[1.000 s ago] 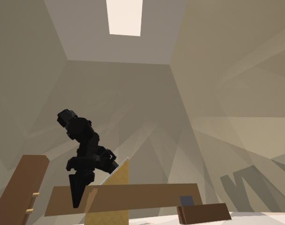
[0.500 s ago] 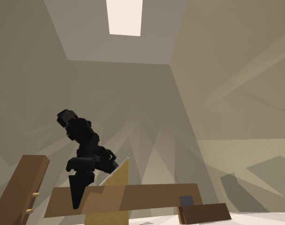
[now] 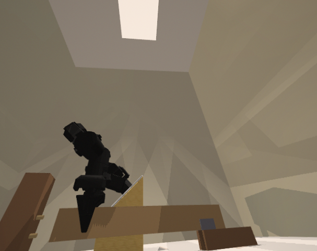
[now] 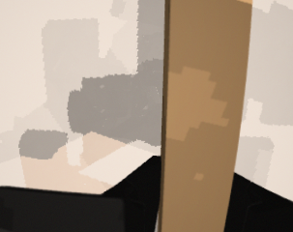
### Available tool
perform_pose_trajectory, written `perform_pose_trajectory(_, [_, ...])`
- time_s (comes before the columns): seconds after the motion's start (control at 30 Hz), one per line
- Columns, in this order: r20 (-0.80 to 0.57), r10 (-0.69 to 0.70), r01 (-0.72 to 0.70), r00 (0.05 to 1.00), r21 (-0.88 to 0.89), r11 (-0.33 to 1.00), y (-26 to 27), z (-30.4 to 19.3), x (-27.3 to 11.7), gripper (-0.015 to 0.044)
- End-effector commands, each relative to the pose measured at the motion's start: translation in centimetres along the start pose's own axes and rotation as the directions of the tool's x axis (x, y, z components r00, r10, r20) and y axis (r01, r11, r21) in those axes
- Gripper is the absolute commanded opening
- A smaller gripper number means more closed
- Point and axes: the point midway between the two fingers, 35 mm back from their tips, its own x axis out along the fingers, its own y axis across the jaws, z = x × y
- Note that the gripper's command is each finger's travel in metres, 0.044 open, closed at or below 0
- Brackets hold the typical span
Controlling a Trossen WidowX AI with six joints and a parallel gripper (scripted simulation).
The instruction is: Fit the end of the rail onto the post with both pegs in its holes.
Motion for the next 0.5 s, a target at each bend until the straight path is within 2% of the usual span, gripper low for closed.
perform_pose_trajectory(0.0, [0.001, -0.002, 0.002, 1.000, 0.001, 1.000, 0.00, 0.07, 0.01, 0.0000])
perform_pose_trajectory(0.47, [0.001, -0.002, 0.002, 1.000, 0.001, 1.000, 0.02, 0.07, 0.01, 0.0000])
